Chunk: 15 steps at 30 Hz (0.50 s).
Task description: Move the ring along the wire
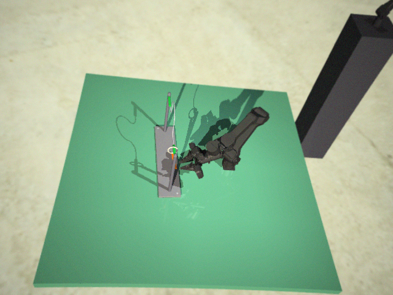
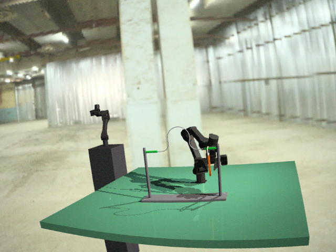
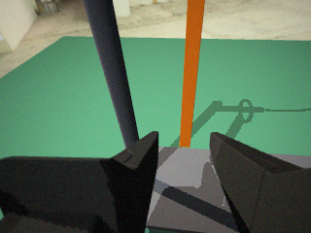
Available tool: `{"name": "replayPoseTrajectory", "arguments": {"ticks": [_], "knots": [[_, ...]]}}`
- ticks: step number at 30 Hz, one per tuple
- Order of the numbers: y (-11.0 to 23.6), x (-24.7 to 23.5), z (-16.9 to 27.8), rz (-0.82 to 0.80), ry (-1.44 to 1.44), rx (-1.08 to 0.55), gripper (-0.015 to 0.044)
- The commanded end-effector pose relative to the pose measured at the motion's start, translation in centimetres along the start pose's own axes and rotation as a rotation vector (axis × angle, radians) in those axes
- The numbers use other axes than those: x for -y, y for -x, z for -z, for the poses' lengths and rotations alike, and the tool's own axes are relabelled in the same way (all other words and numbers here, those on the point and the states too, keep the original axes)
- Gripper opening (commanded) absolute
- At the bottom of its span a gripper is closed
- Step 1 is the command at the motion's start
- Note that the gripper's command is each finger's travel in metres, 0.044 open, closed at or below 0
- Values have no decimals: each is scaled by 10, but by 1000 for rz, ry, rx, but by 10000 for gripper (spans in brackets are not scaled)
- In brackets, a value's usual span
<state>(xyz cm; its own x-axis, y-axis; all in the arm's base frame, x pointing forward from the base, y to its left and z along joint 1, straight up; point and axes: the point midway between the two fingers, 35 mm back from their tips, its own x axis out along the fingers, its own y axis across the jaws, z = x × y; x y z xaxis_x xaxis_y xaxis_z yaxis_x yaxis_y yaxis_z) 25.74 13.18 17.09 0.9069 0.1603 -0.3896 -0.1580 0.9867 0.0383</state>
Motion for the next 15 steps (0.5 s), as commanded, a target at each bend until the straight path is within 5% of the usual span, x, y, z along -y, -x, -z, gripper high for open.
{"name": "replayPoseTrajectory", "arguments": {"ticks": [1,15], "knots": [[12,1,0,7,-6,-1,160],[28,3,1,8,-8,-1,160]]}}
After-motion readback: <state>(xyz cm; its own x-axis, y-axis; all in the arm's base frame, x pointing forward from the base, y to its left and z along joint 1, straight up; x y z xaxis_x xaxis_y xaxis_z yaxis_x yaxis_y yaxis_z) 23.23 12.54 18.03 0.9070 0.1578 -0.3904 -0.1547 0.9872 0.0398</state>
